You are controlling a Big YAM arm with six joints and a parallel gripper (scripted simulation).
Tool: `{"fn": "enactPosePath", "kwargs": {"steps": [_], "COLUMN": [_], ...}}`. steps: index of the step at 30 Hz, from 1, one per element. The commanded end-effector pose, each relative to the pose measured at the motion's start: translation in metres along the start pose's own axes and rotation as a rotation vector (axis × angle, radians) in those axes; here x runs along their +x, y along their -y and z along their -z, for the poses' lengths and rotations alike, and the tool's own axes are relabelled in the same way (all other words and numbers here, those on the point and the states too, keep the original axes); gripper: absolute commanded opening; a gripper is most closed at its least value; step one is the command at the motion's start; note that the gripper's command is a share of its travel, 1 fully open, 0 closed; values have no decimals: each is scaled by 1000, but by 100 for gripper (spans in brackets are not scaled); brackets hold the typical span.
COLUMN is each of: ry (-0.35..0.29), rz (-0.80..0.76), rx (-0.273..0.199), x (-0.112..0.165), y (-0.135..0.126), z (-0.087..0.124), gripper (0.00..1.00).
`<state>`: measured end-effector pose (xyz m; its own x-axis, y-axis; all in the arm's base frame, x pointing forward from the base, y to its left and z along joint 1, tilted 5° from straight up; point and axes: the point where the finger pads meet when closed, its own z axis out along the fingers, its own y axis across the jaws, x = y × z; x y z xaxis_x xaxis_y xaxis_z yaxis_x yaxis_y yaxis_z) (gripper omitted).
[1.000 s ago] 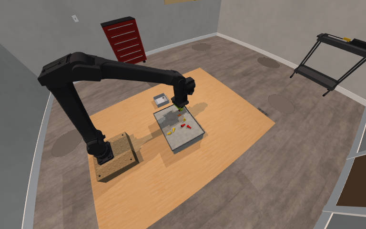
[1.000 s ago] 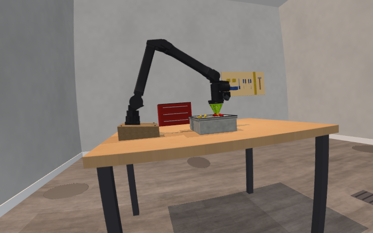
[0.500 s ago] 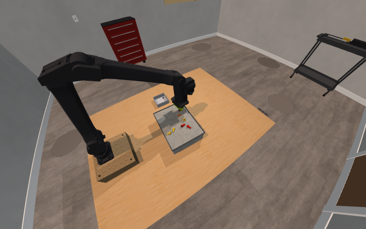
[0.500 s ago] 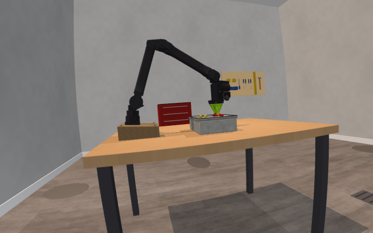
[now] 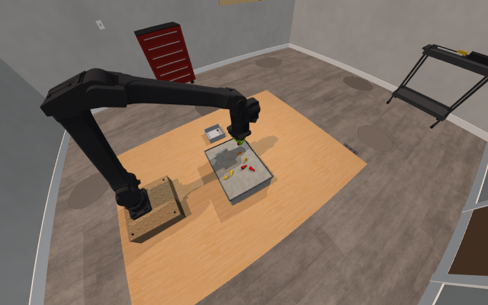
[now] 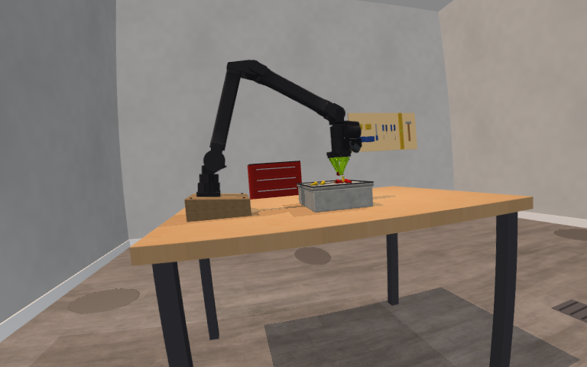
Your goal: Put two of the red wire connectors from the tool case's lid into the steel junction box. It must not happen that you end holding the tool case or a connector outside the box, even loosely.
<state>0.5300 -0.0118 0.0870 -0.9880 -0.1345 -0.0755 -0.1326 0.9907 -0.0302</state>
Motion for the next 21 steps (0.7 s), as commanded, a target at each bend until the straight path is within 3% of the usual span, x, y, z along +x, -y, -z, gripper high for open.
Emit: {"fn": "enactPosePath", "kwargs": {"steps": [1, 9, 21], "ry": [65, 46, 1], "rz": [4, 4, 1], "rx": [8, 5, -1], "x": [-23, -21, -10], "y": [-1, -3, -2], "z": [44, 59, 47], "gripper": [10, 10, 10]}}
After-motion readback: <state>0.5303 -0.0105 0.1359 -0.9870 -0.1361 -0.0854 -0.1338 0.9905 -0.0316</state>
